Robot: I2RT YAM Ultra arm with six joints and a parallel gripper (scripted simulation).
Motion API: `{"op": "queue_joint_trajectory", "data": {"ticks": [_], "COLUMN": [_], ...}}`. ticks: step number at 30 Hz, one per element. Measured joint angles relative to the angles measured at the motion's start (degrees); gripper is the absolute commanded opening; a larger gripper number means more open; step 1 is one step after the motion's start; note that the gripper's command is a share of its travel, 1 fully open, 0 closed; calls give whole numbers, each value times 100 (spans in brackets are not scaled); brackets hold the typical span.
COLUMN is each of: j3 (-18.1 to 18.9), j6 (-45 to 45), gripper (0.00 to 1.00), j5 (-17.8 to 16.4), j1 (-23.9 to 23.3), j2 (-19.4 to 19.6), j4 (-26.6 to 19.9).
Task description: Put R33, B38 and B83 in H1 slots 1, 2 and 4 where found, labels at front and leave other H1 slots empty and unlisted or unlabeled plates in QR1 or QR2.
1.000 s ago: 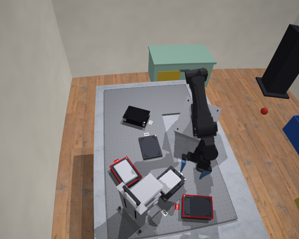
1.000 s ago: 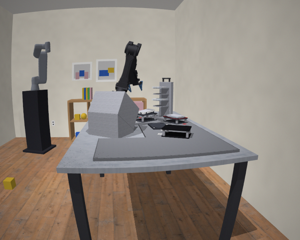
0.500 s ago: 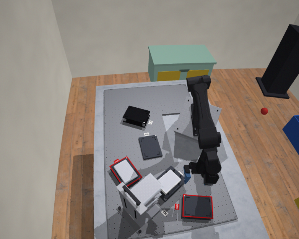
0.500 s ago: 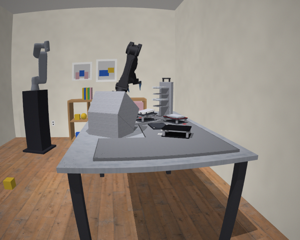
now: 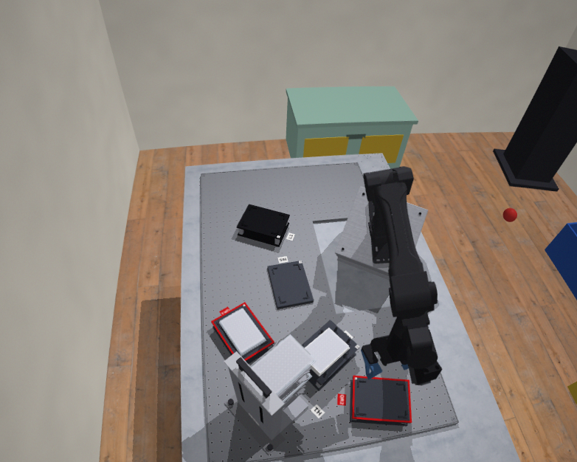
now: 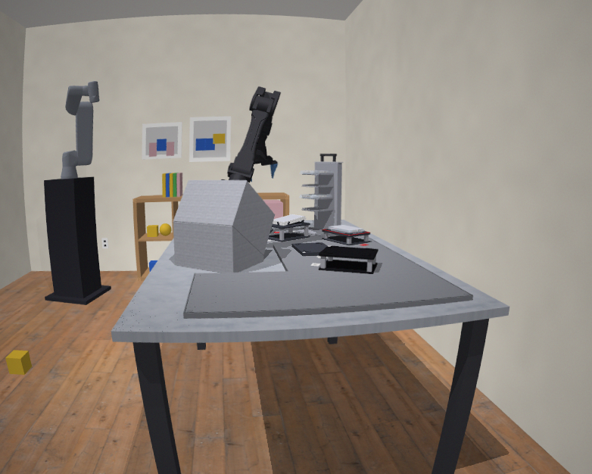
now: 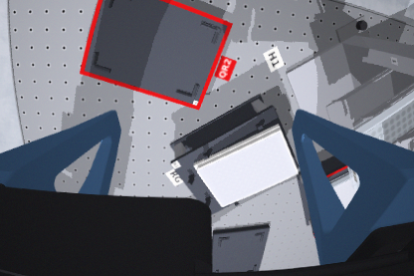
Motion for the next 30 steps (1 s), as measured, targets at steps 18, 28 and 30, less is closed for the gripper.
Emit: {"op": "queue_joint_trajectory", "data": {"ticks": [18,28,30], "j3": [1740,2271,2269], "j6": [-1572,-2234,-2269], "gripper": [100,100,100], "j5": [-350,-417,-420], "j1": [-76,-98,-98], "j2": [1121,1497,1502], "j4": [-1665,-2347,-2393]}}
